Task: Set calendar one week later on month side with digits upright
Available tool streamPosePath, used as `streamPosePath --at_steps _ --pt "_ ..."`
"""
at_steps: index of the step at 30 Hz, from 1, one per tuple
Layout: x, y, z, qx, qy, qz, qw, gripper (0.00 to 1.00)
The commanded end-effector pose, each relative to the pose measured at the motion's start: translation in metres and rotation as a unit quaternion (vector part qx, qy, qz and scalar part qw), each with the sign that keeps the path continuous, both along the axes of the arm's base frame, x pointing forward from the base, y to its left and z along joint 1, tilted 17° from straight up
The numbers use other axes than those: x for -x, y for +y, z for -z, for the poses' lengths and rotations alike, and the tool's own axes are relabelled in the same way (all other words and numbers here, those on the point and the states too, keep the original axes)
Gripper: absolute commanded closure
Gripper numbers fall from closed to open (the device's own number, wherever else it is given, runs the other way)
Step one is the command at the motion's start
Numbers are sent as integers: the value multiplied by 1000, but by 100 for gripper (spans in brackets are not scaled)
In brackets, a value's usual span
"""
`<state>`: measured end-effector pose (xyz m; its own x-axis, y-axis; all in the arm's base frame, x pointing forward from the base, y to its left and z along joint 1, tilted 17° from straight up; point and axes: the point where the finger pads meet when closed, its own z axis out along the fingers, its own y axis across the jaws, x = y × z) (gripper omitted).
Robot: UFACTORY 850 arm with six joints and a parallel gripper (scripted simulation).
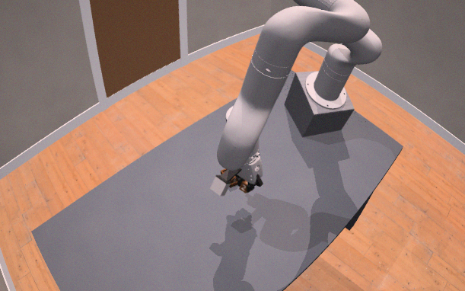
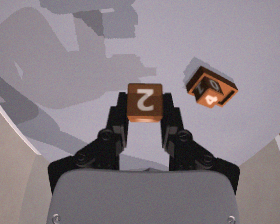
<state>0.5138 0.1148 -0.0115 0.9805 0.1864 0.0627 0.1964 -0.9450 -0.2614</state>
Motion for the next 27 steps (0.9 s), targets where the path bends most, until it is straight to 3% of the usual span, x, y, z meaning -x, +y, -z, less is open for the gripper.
streamPosePath --at_steps 1,16,27 --pt "-3 5 -1 -5 18 -6 1000 73" --pt "-2 0 0 22 104 -28 994 73" --pt "-5 -3 0 32 115 -30 992 73"
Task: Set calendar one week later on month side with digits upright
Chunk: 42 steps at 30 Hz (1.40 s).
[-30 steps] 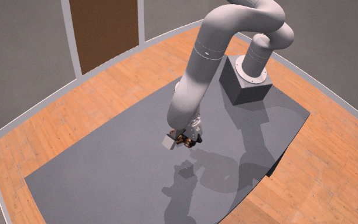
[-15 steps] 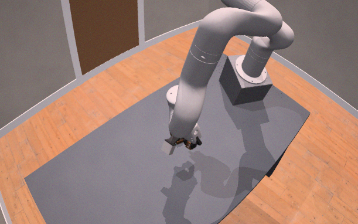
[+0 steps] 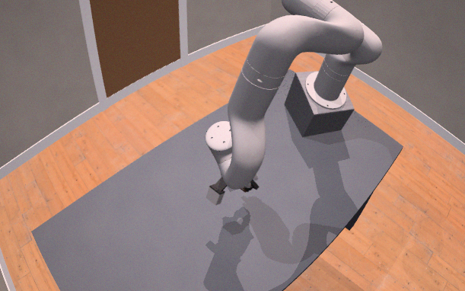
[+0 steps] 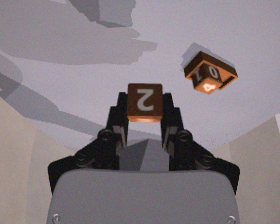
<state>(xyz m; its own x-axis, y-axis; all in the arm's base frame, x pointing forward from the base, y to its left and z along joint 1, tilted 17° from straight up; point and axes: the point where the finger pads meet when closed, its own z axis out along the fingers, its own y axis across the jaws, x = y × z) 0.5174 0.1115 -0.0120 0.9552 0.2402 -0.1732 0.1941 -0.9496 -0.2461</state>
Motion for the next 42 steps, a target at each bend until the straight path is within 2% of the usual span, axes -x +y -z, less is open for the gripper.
streamPosePath --at_steps 1,4,10,12,42 --pt "-1 0 -1 1 3 -1 1000 73" --pt "-2 3 0 0 27 -7 1000 73" --pt "-3 2 0 21 113 -29 993 73" --pt "-5 1 0 26 125 -32 991 73" --pt "-7 3 6 26 125 -32 991 73"
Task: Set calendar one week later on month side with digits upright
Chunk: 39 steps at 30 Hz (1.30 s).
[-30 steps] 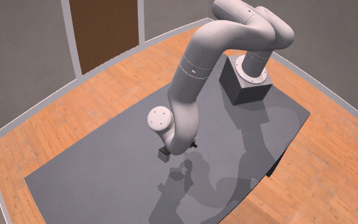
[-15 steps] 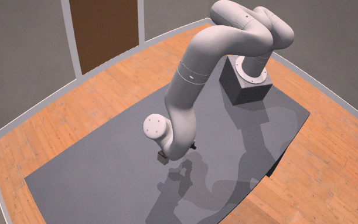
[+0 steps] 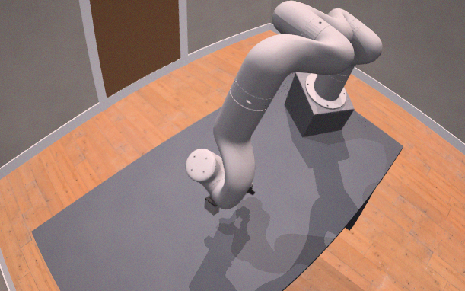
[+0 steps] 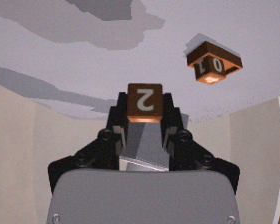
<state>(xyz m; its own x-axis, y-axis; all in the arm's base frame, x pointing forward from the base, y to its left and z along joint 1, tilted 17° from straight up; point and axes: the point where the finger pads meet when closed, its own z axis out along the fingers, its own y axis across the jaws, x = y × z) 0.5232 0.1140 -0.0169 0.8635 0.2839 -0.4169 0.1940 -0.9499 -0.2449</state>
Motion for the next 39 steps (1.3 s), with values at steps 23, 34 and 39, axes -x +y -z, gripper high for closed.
streamPosePath --at_steps 23,34,39 --pt "-5 9 31 0 -1 0 1000 73" --pt "-6 13 46 0 -1 0 1000 73" --pt "-7 15 52 0 -1 0 1000 73"
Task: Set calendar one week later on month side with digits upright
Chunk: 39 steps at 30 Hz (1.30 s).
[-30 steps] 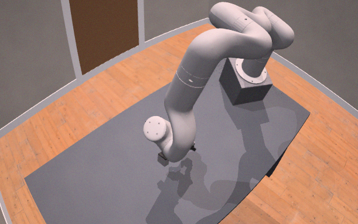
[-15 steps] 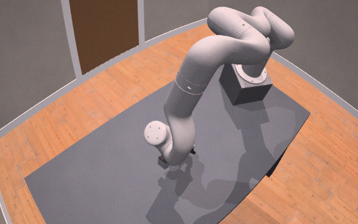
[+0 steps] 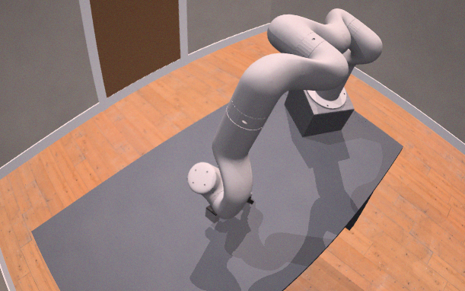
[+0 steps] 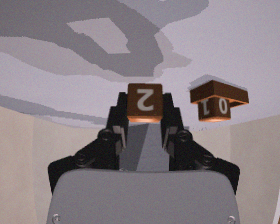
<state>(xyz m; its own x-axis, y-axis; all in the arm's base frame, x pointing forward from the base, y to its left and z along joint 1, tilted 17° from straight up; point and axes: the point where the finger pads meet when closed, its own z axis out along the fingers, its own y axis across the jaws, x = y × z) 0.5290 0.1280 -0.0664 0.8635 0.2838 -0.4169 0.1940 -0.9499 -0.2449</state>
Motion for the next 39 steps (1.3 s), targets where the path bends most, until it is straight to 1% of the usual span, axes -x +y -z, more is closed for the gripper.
streamPosePath --at_steps 1,13,39 --pt "-1 1 2 0 -1 0 1000 73" --pt "-2 2 8 0 -1 0 1000 73" --pt "-2 2 8 0 -1 0 1000 73"
